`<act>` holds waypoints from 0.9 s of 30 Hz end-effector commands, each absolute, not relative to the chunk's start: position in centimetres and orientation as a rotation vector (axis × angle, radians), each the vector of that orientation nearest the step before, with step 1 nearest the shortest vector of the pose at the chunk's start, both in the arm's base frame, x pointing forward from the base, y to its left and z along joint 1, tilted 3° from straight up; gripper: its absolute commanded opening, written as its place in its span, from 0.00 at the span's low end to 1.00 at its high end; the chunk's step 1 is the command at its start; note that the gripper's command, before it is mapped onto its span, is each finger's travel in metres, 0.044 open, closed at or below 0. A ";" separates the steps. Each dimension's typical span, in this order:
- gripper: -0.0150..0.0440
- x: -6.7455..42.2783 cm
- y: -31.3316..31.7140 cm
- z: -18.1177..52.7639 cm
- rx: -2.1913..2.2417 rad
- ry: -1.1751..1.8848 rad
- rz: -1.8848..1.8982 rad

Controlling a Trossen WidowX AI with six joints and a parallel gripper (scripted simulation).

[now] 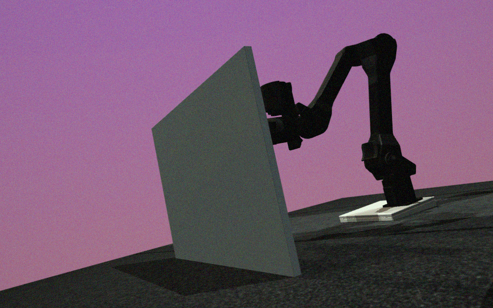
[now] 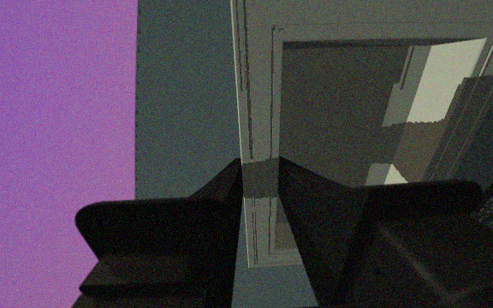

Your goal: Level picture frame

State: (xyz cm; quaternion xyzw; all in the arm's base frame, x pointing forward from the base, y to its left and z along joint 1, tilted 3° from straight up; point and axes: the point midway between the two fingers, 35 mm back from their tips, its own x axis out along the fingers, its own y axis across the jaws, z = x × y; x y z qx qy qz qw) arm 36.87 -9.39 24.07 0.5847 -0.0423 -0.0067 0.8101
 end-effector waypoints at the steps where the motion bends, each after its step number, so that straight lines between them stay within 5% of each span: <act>1: 0.25 36.9 -9.4 24.3 1.243 -0.099 -0.007; 27: 0.25 36.9 -9.6 23.7 1.242 -0.099 -0.007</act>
